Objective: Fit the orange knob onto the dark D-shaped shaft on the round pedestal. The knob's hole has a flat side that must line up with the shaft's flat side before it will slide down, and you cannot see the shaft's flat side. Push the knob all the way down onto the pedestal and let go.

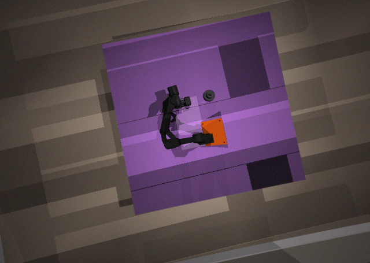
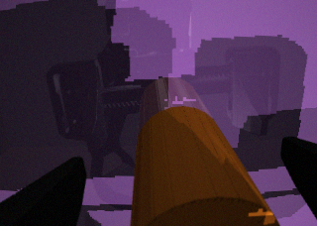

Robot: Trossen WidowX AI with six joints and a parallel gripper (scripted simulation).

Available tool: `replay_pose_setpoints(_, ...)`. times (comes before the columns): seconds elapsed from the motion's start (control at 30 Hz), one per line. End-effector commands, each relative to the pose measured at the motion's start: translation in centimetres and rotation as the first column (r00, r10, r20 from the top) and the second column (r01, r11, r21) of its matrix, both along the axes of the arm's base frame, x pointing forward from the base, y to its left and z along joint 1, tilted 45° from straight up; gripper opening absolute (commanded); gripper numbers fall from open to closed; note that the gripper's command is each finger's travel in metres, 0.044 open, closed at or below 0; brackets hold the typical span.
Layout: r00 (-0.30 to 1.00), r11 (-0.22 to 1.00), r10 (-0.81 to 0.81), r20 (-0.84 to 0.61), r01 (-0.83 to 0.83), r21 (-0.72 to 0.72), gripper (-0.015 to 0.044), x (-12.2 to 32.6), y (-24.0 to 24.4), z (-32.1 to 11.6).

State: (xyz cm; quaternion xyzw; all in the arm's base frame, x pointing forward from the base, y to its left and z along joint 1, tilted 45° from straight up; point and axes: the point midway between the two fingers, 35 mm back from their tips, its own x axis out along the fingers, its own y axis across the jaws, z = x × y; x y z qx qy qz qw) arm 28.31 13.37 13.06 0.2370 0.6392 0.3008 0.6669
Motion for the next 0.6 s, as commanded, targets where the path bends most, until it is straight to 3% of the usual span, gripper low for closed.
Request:
replay_pose_setpoints(0.0,1.0,1.0,-0.001,-0.003,0.001,0.006,0.0387,-0.05,0.19,-0.09)
replay_pose_setpoints(0.23,1.0,1.0,-0.001,-0.003,0.001,0.006,0.0204,-0.05,0.19,-0.09)
replay_pose_setpoints(0.5,1.0,1.0,-0.001,-0.003,0.001,0.006,0.015,-0.05,0.19,-0.09)
replay_pose_setpoints(0.57,1.0,1.0,-0.002,-0.002,0.002,0.006,0.0098,-0.02,0.11,-0.02)
